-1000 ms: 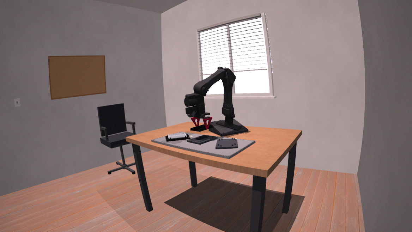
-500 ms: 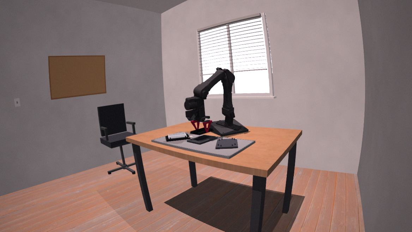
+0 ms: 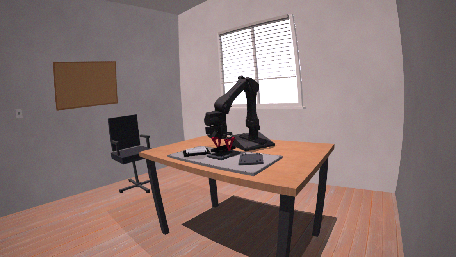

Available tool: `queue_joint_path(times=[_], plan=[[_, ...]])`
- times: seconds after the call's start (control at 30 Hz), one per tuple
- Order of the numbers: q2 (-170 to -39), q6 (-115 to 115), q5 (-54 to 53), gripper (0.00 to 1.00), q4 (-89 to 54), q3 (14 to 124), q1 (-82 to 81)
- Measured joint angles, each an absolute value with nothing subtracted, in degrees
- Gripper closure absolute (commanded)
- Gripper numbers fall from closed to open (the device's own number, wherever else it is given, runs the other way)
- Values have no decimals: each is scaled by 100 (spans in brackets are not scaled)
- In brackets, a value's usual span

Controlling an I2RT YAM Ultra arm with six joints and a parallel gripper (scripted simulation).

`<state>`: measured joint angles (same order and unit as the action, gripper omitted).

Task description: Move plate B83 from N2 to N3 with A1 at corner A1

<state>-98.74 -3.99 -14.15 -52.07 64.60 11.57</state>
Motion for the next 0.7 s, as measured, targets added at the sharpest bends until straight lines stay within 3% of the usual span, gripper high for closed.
queue_joint_path(times=[0.7], plan=[[-9959,-340,-1413,100,-4919,6331,1116]])
